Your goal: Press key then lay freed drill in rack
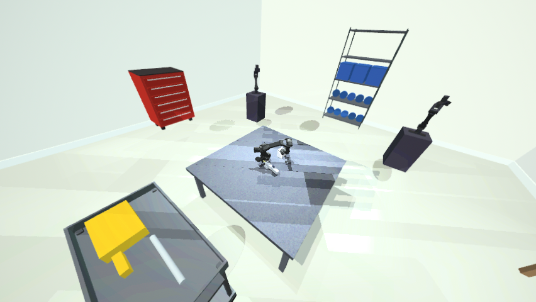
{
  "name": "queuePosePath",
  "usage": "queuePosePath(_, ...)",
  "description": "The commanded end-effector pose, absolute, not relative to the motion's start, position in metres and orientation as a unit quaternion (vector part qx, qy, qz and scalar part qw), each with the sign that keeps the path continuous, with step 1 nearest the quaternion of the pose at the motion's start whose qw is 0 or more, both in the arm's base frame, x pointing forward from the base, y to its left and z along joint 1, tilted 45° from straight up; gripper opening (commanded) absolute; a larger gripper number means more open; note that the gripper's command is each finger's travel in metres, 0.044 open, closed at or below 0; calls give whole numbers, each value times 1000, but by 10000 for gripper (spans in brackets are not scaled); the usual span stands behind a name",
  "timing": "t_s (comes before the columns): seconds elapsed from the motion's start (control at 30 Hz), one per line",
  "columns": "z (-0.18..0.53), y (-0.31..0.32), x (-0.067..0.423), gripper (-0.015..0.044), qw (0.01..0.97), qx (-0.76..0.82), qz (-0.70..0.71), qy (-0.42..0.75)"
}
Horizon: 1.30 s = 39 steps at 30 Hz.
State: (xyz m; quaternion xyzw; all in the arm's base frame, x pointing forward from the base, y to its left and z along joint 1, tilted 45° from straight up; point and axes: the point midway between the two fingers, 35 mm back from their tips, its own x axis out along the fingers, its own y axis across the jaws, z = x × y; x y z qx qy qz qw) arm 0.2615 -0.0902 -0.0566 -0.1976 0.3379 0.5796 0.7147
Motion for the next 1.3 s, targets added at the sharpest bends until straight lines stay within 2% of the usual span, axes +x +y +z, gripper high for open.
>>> queuePosePath(0.0, -59, -94, 261, 0, 714, -199, 580, 338)
queuePosePath(1.27, -94, -135, 248, 0, 714, -200, 579, 339)
